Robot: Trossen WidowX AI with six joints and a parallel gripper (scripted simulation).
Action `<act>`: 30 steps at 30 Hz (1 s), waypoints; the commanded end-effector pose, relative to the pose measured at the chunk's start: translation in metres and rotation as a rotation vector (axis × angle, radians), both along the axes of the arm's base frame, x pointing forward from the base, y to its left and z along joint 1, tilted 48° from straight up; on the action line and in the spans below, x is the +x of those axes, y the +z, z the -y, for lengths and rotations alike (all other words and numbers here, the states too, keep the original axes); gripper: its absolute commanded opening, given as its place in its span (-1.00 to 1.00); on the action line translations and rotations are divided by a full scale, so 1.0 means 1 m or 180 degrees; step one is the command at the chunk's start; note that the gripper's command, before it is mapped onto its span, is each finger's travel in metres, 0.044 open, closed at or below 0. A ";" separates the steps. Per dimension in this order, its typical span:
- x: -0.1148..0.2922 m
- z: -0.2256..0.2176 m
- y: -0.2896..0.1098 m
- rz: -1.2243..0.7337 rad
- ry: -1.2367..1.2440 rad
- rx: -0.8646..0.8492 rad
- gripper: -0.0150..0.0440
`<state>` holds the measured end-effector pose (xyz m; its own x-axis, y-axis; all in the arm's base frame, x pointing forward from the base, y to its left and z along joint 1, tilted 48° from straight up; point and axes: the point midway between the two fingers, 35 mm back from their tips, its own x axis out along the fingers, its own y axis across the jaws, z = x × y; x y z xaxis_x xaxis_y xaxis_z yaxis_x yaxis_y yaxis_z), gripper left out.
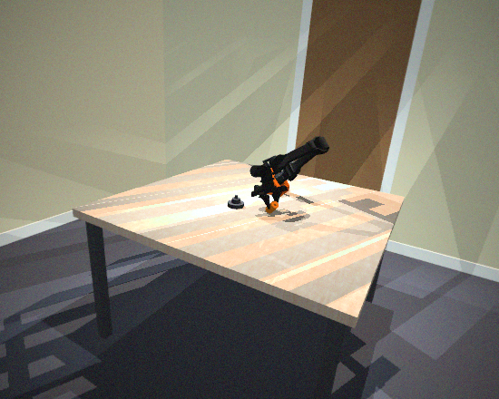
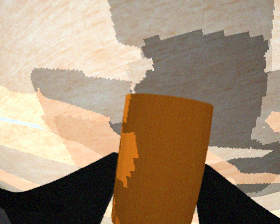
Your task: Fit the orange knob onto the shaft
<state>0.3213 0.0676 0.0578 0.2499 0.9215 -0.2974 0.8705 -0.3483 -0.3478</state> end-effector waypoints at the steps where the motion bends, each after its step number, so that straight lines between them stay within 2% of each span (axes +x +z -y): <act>1: -0.003 0.003 -0.003 0.0056 -0.0080 0.0188 0.11; 13: -0.006 0.007 -0.013 0.0228 -0.0272 0.0618 0.11; 27: -0.005 0.011 -0.020 0.0278 -0.0344 0.0772 0.11; 30: -0.013 0.010 -0.028 -0.0066 -0.0399 0.0900 0.11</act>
<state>0.3112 0.0497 0.0352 0.3568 0.9326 -0.0547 0.8506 -0.3485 -0.3938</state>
